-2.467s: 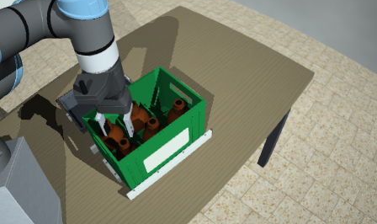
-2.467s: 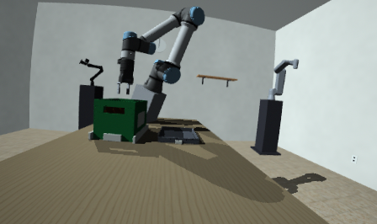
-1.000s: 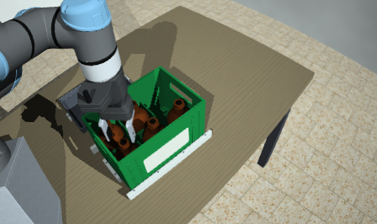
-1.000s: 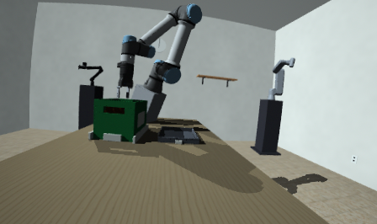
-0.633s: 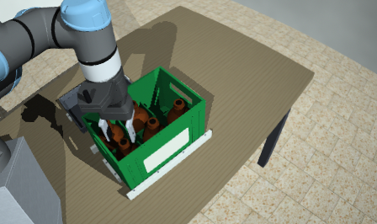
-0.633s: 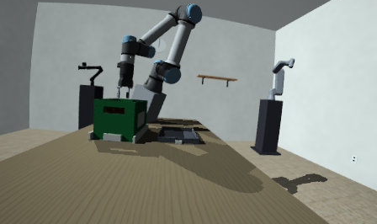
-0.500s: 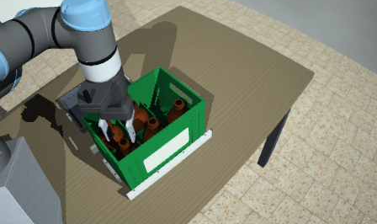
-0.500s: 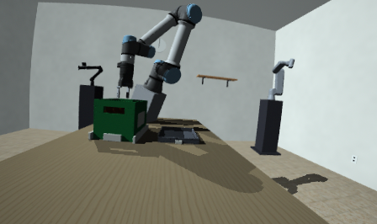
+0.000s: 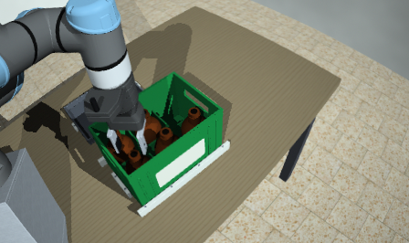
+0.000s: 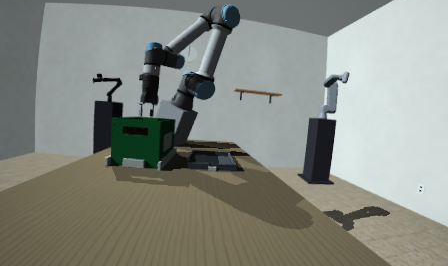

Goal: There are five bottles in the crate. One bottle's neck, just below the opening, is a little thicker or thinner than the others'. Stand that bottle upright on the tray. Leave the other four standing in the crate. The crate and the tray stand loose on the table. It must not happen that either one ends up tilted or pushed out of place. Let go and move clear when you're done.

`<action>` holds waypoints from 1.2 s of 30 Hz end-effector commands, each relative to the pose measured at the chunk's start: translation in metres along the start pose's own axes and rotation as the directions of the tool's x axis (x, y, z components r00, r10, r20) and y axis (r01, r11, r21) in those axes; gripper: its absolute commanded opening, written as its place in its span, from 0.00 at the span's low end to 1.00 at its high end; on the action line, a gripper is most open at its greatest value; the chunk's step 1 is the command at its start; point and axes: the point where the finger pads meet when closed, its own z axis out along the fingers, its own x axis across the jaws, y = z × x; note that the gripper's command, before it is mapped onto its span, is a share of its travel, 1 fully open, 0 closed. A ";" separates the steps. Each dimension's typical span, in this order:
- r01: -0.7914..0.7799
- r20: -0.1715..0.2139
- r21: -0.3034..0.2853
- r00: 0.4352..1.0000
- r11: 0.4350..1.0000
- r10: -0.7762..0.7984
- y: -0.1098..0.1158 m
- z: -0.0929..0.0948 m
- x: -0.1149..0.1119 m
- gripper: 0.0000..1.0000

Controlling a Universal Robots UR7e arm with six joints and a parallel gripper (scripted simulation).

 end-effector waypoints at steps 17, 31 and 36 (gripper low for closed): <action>0.000 0.001 0.000 1.000 1.000 0.000 0.000 0.008 0.000 1.00; 0.000 0.001 0.000 1.000 1.000 0.000 0.000 0.022 0.000 1.00; 0.000 0.001 0.000 1.000 1.000 0.000 0.000 0.028 0.000 1.00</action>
